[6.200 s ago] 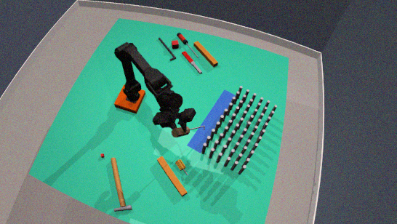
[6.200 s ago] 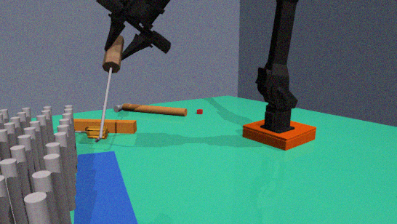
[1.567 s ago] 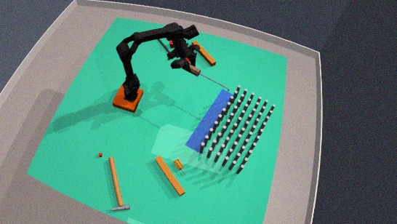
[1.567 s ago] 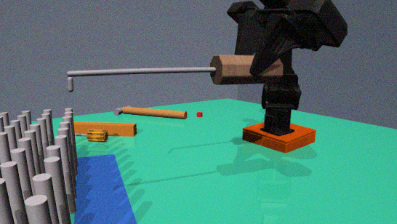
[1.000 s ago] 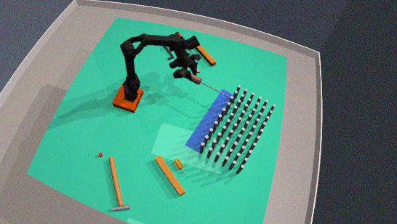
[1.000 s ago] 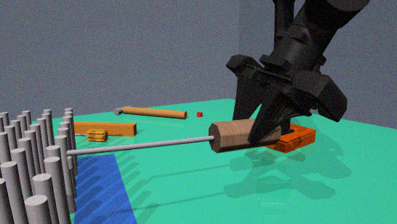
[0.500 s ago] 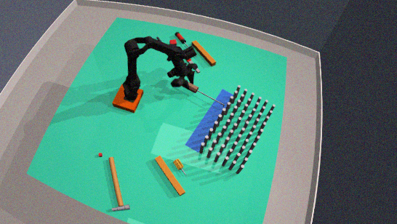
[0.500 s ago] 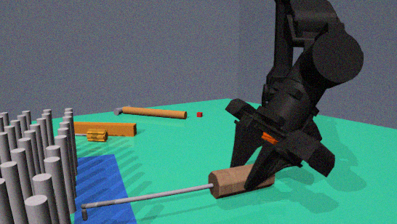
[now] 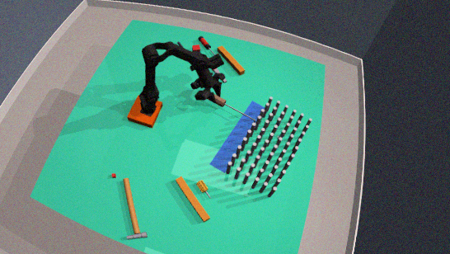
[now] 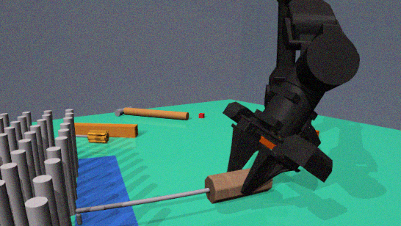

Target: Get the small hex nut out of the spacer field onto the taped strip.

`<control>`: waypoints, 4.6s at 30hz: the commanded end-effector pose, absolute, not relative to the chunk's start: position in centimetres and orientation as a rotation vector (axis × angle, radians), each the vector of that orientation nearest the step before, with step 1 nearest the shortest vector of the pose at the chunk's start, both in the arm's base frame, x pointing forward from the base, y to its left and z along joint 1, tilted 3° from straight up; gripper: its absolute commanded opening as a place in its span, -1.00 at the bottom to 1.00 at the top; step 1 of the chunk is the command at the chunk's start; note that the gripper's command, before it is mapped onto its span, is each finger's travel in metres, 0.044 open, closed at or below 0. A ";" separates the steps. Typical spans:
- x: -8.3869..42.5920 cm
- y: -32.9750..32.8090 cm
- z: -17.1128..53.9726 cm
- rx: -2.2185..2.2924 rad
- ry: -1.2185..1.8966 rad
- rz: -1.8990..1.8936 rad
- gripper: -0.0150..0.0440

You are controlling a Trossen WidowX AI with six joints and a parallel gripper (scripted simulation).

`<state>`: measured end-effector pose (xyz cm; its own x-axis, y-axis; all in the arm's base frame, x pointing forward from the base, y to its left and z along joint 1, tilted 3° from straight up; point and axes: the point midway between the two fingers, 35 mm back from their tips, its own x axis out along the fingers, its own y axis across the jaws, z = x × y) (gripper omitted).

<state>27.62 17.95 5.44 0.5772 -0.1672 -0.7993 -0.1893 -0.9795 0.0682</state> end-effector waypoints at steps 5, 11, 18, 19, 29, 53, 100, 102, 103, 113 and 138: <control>28.4 18.0 5.5 -2.769 0.309 1.396 -0.49; 28.9 17.9 5.6 -2.769 0.309 1.395 -0.49; 29.5 17.8 5.6 -2.769 0.309 1.395 -0.49; 29.6 17.8 5.6 -2.769 0.309 1.395 -0.49; 30.5 17.6 5.7 -2.770 0.309 1.393 -0.49; 32.7 17.2 5.9 -2.771 0.308 1.390 -0.49; 37.1 16.3 6.2 -2.773 0.307 1.382 -0.49; 37.3 16.3 6.2 -2.773 0.307 1.381 -0.49; 37.3 16.3 6.2 -2.773 0.307 1.381 -0.49; 38.1 16.1 6.3 -2.774 0.306 1.380 -0.49; 40.2 15.6 6.5 -2.775 0.306 1.375 -0.49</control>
<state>39.70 15.56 6.39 0.5862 -0.1656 -0.7931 -0.1906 -0.9796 0.0637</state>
